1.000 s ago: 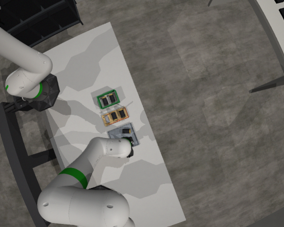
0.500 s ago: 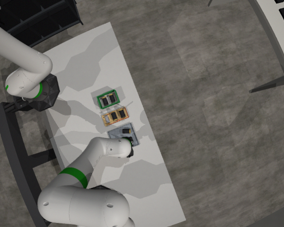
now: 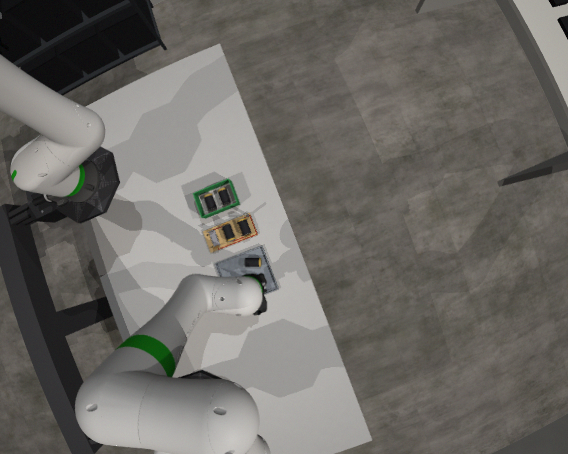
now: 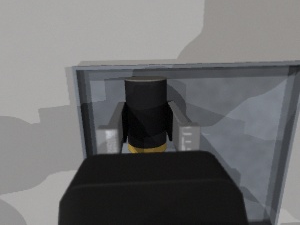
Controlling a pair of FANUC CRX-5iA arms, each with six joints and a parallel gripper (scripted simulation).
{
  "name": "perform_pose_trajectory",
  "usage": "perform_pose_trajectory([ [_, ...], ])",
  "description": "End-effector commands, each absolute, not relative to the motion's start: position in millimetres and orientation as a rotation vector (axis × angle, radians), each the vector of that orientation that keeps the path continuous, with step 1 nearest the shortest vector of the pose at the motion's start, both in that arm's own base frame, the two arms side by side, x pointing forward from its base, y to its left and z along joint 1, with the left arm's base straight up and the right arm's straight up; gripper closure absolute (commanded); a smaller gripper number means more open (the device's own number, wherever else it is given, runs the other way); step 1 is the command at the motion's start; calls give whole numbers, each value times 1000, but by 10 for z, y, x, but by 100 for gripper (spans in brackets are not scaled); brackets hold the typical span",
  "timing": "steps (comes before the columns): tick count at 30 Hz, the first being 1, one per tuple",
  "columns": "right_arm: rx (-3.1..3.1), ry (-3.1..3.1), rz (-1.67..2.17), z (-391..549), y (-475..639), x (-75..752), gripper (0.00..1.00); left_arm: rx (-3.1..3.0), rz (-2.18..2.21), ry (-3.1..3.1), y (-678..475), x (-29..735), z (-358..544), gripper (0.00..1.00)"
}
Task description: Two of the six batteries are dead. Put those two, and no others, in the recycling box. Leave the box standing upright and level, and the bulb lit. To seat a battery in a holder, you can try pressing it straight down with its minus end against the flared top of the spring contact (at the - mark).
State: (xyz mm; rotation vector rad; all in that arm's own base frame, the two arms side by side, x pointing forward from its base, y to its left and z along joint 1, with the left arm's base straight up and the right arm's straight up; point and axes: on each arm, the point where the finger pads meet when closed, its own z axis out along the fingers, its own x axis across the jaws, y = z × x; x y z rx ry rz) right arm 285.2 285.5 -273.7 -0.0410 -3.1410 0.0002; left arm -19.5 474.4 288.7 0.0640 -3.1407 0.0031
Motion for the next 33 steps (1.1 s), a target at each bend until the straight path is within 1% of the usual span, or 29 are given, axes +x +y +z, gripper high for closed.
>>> perform_pose_trajectory([
  [1, -41, -3142, -2, -2732, 2862, 2857, 43, 64, 0, -3141, 4746, -193, 2897, 0],
  [13, -41, -3142, -2, -2713, 2862, 2857, 43, 64, 0, -3141, 4746, -193, 2897, 0],
  [23, -41, -3142, -2, -2322, 2862, 2857, 43, 64, 0, -3141, 4746, -193, 2897, 0],
  [33, -41, -3142, -2, -2278, 2862, 2857, 43, 64, 0, -3141, 4746, -193, 2897, 0],
])
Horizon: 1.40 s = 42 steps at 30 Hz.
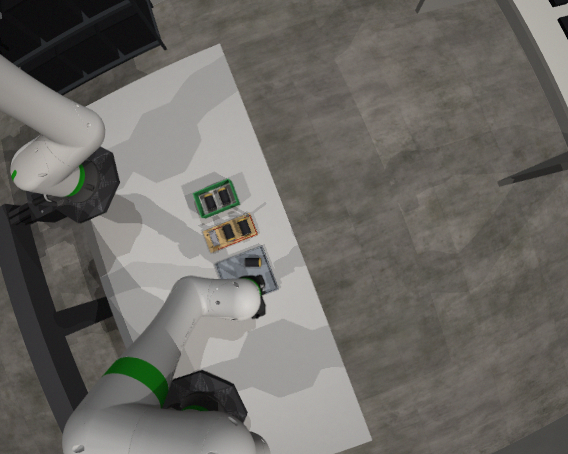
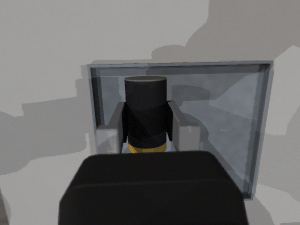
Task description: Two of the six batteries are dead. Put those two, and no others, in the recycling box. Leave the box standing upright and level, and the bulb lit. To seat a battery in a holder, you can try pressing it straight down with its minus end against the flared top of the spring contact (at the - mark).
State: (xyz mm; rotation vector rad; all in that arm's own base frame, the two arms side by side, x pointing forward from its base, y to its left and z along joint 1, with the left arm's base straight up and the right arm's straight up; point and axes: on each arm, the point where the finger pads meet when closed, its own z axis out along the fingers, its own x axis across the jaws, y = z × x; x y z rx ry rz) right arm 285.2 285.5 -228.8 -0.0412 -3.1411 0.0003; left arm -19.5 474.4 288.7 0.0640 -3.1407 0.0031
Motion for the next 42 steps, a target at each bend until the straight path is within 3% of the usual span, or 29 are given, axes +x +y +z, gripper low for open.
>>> perform_pose_trajectory([
  [1, -41, -3142, -2, -2254, 2862, 2857, 43, 64, 0, -3141, 4746, -193, 2897, 0],
  [8, -41, -3142, -2, -1573, 2861, 2857, 43, 64, 0, -3141, 4746, -193, 2897, 0],
  [27, -41, -3142, -2, -1487, 3293, 2672, 43, 64, 0, -3141, 4746, -193, 2897, 0],
  [42, -41, -3142, -3, -1483, 5062, 1911, 43, 64, 0, -3141, 4746, -193, 2897, 0],
])
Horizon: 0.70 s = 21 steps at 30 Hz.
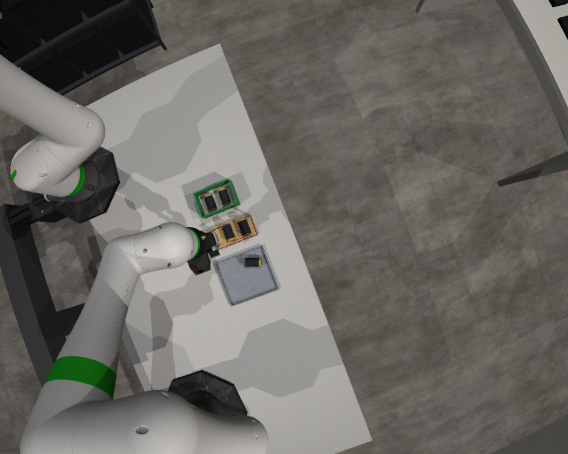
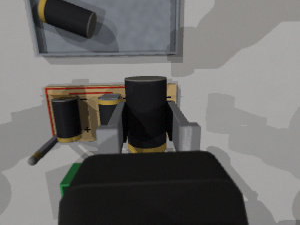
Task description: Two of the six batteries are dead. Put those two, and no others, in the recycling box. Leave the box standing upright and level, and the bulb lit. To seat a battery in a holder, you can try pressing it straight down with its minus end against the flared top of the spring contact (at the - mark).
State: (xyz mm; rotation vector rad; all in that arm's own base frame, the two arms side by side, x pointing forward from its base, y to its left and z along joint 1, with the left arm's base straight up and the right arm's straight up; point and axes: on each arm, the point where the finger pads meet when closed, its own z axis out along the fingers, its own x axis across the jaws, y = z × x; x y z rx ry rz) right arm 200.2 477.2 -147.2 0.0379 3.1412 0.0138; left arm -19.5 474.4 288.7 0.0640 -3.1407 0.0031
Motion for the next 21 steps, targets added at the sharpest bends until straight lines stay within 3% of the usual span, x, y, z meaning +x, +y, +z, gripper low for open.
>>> perform_pose_trajectory([
  [1, 41, 3141, 3, -1483, 5062, 1911, 43, 64, 0, -3141, 4746, -193, 2897, 0],
  [21, 40, 3141, 3, -1483, 5165, 1867, 43, 64, 0, -3141, 4746, -193, 2897, 0],
])
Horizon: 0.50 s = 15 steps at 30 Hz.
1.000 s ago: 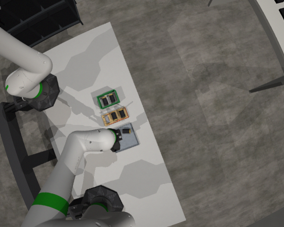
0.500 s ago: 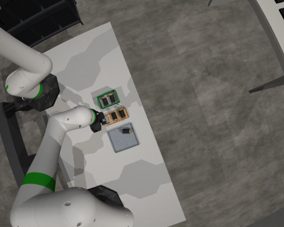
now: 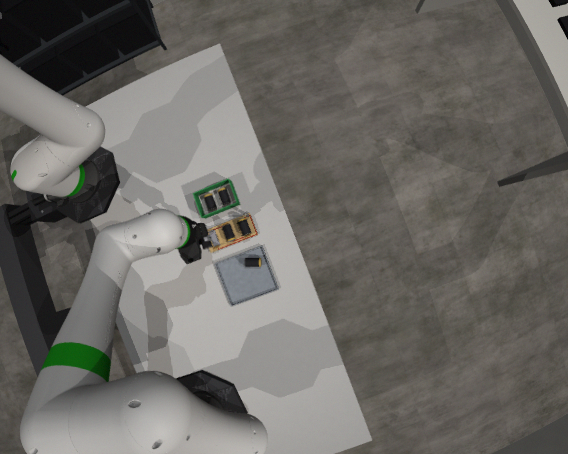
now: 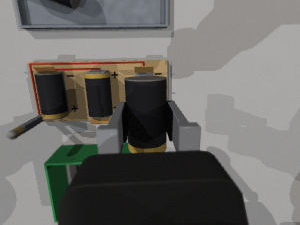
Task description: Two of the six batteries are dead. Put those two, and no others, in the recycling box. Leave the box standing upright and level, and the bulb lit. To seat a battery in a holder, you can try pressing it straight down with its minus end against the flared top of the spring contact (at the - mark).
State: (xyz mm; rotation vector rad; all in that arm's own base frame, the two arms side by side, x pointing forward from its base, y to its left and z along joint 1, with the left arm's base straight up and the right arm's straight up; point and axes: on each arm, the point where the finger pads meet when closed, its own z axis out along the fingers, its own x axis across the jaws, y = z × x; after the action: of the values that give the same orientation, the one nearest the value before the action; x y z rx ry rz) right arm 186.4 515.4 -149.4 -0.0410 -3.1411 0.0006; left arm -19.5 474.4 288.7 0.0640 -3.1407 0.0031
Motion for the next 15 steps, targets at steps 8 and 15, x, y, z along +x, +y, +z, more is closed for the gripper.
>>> perform_pose_trajectory([
  [8, -40, -3142, -3, -1483, 5165, 1867, 43, 64, 0, -3141, 4746, -193, 2897, 0],
  [15, -40, -3142, -3, -1770, 5165, 1867, 43, 64, 0, -3141, 4746, -193, 2897, 0],
])
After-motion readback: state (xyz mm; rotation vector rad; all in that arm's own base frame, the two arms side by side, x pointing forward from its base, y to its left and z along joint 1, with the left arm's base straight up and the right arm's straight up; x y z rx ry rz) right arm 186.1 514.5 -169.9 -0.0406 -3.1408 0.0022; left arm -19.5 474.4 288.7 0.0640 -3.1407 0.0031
